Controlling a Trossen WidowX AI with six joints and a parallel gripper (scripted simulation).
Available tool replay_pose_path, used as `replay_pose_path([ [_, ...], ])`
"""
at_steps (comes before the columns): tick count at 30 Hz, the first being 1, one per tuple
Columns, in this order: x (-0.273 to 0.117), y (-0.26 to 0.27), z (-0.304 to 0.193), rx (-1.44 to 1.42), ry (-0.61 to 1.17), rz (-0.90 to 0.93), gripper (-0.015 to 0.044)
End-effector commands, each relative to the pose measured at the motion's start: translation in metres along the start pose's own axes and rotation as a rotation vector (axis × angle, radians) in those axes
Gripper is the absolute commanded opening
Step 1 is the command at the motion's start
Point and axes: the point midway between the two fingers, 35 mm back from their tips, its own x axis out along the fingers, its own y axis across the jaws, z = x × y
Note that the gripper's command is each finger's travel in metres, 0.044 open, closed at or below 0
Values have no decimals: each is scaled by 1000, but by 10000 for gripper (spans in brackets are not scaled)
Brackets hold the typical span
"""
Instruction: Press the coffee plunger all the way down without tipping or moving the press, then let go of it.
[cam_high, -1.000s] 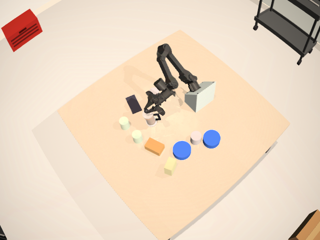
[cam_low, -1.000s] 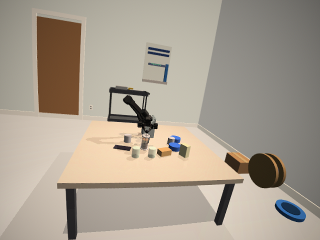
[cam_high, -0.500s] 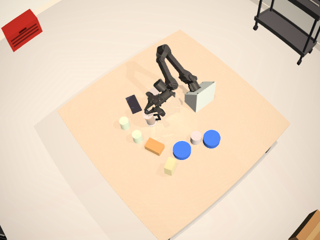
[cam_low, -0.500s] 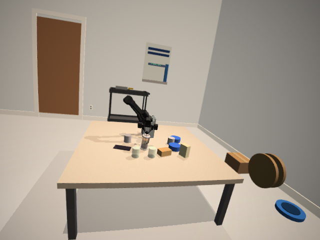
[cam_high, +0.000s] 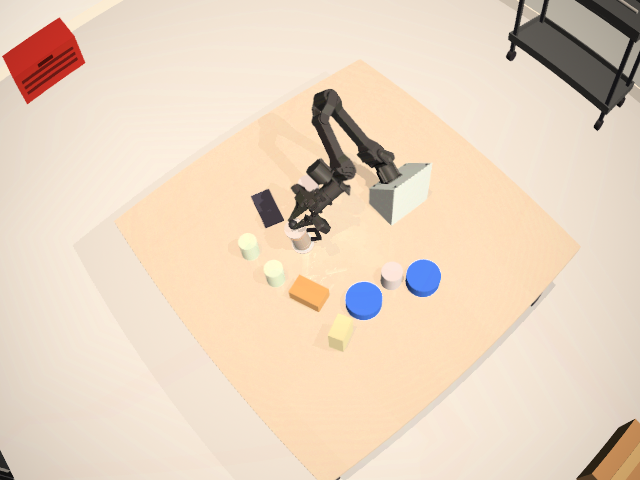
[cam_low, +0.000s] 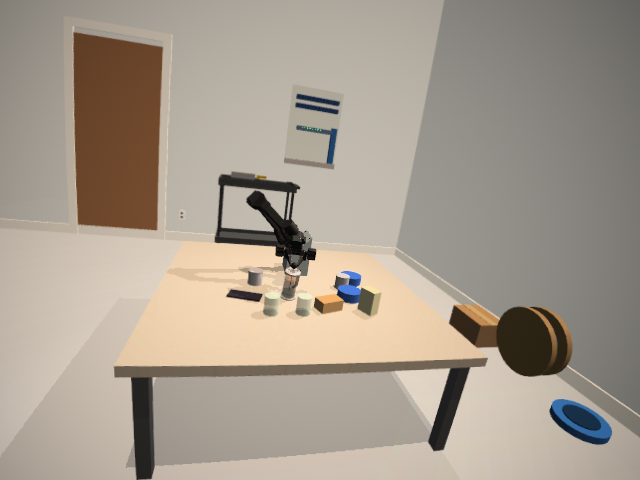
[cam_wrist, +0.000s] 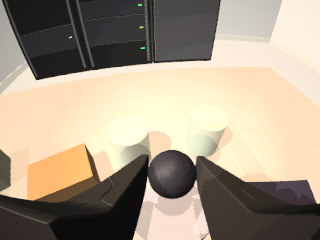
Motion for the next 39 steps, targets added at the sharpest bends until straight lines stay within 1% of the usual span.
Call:
replay_pose_path([
  [1, 2, 0, -4, -10, 16, -3, 118],
  [11, 0, 0, 0, 0, 0, 0, 118],
  [23, 0, 0, 0, 0, 0, 0, 433],
  [27, -1, 0, 1, 0, 1, 0, 440],
  [30, -10, 1, 12, 0, 8, 5, 440],
  [37, -59, -7, 50, -10, 19, 6, 440],
  [39, -64, -9, 53, -12, 18, 5, 440],
])
